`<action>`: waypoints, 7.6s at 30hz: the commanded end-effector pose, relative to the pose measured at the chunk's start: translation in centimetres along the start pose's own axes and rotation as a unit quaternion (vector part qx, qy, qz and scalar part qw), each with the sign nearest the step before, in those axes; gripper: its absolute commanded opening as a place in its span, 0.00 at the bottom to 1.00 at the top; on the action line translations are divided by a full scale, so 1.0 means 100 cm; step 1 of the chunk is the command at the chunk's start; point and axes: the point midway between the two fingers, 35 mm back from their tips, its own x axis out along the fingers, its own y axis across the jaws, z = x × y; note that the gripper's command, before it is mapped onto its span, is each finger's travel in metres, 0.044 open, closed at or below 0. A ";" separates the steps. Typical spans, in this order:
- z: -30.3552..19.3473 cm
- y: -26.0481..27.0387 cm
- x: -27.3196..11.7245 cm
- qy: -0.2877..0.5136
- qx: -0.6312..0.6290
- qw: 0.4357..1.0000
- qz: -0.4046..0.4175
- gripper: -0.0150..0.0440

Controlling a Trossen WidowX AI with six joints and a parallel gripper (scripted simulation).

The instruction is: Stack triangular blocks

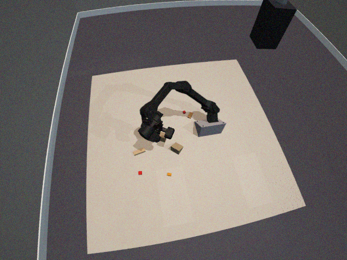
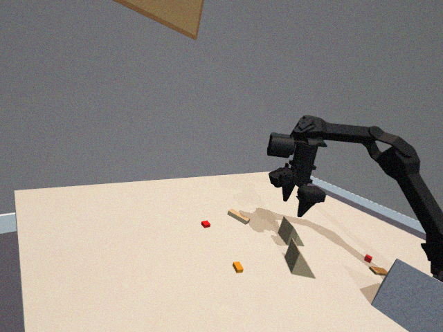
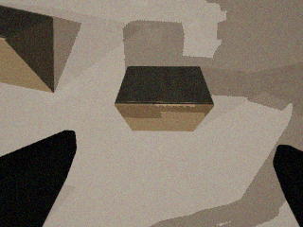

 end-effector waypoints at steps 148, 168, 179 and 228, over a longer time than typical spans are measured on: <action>-0.086 0.000 0.095 -0.564 -0.029 0.825 0.025 0.39; -0.086 0.000 0.095 -0.564 -0.029 0.825 0.025 1.00; -0.092 -0.004 0.021 -0.565 -0.031 0.824 0.025 1.00; -0.122 -0.001 0.123 -0.434 -0.029 0.900 0.015 1.00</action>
